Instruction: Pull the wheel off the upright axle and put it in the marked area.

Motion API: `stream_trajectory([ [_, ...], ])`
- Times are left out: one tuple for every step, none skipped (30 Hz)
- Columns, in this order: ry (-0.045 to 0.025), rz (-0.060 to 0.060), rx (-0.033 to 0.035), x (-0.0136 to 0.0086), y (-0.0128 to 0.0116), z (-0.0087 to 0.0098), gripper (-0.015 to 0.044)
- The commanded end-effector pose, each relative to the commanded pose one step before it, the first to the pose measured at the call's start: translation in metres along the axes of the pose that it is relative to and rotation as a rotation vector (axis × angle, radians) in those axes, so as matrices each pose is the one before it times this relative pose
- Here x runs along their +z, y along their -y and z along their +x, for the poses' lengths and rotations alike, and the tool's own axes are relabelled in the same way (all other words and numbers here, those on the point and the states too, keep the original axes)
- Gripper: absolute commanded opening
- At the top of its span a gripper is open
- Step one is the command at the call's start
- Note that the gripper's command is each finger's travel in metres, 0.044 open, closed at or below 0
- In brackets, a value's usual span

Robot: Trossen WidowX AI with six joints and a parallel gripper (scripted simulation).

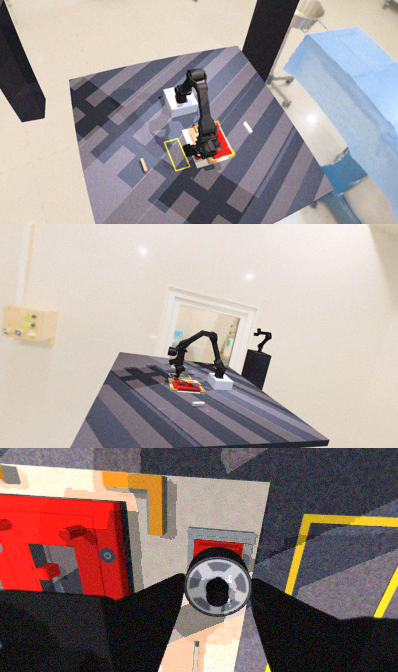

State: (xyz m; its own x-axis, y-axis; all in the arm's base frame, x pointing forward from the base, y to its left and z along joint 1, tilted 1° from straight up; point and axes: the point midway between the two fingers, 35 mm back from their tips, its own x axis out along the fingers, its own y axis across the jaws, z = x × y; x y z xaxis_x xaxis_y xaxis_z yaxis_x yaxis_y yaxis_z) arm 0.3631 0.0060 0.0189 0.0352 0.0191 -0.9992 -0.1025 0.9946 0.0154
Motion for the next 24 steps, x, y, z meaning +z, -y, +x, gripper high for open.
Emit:
stream_trajectory([
  [0.00801, 0.0025, -0.00233, -0.00074, 0.00008, -0.01095, 0.0000],
  [0.00004, 0.0000, -0.00003, 0.00001, 0.00000, -0.00033, 0.0000],
  [0.00004, 0.0000, -0.00003, 0.00001, 0.00000, -0.00033, 0.0000],
  [0.00004, 0.0000, -0.00003, 0.00001, 0.00000, -0.00033, 0.0000],
  [0.00004, 0.0000, -0.00003, 0.00001, 0.00000, -0.00033, 0.0000],
  [0.00004, 0.0000, -0.00003, 0.00000, 0.00000, -0.00033, 0.0000],
  [0.00004, 0.0000, -0.00003, 0.00000, 0.00000, -0.00033, 0.0000],
  [0.00004, 0.0000, -0.00003, 0.00000, 0.00000, -0.00033, 0.0000],
  [0.00004, 0.0000, -0.00003, 0.00000, 0.00000, -0.00033, 0.0000],
  [0.00004, 0.0000, -0.00003, 0.00000, 0.00000, -0.00033, 0.0000],
  [0.00004, 0.0000, -0.00003, 0.00000, 0.00000, -0.00033, 0.0000],
  [0.00004, 0.0000, -0.00003, 0.00000, 0.00000, -0.00033, 0.0000],
  [0.00004, 0.0000, -0.00003, 0.00000, 0.00000, -0.00033, 0.0000],
  [0.00004, 0.0000, -0.00003, 0.00000, 0.00000, -0.00033, 0.0000],
  [0.00004, 0.0000, -0.00003, 0.00000, 0.00000, -0.00033, 0.0000],
  [0.00004, 0.0000, -0.00003, 0.00000, 0.00000, -0.00033, 0.0000],
  [0.00004, 0.0000, -0.00003, 0.00000, 0.00000, -0.00033, 0.0000],
  [0.00004, 0.0000, -0.00003, 0.00000, 0.00000, -0.00033, 0.0000],
  [0.00004, 0.0000, -0.00003, 0.00000, 0.00000, -0.00033, 0.0000],
  [0.00004, 0.0000, -0.00003, 0.00000, 0.00000, -0.00033, 0.0000],
  [0.00004, 0.0000, -0.00003, 0.00000, 0.00000, -0.00033, 0.0000],
  [0.00004, 0.0000, -0.00003, 0.00000, 0.00000, -0.00033, 0.0000],
  [0.00004, 0.0000, -0.00003, 0.00000, 0.00000, -0.00033, 0.0000],
  [0.00004, 0.0000, -0.00003, 0.00000, 0.00000, -0.00033, 0.0000],
])
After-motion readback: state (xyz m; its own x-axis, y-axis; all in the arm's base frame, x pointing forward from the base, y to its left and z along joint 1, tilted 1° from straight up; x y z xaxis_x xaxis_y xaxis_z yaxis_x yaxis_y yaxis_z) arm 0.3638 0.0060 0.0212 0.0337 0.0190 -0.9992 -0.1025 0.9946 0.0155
